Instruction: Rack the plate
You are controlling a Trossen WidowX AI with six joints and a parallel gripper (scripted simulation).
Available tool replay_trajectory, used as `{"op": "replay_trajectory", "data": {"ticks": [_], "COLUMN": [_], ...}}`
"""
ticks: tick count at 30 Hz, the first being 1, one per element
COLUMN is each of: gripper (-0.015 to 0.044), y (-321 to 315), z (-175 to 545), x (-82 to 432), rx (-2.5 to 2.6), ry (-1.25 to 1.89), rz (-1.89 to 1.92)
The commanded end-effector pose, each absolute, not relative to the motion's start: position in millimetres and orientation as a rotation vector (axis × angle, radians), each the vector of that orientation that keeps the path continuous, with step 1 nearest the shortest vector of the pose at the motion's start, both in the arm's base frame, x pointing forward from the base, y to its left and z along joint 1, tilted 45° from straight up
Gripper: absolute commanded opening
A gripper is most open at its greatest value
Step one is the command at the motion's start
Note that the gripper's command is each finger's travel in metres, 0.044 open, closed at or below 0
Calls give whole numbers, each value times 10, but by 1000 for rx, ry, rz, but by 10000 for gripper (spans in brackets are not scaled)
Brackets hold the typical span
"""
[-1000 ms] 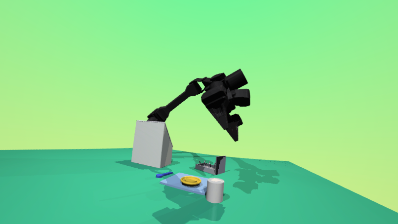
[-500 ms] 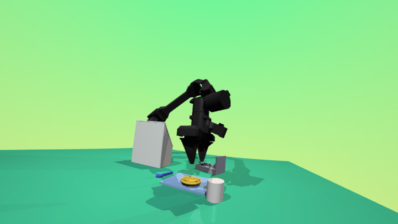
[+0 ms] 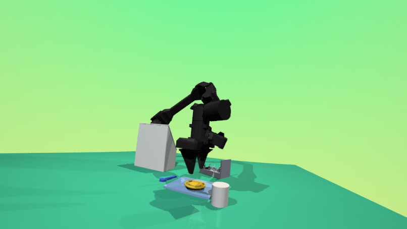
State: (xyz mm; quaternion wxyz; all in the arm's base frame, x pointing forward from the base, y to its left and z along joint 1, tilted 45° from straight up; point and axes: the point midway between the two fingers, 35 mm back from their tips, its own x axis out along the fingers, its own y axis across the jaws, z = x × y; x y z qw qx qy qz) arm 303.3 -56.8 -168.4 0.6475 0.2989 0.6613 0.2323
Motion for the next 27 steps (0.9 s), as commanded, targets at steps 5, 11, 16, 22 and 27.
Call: {"op": "replay_trajectory", "data": {"ticks": [5, 11, 16, 22, 27], "gripper": [400, 400, 400, 400, 400], "y": [-468, -401, -346, -280, -225], "z": [-1783, -1855, -1915, -1986, -2046], "x": [3037, 3041, 3042, 3041, 3038], "rx": [686, 686, 686, 687, 688], "ry": [1503, 1503, 1503, 1503, 1503], "rz": [530, 530, 531, 531, 532]}}
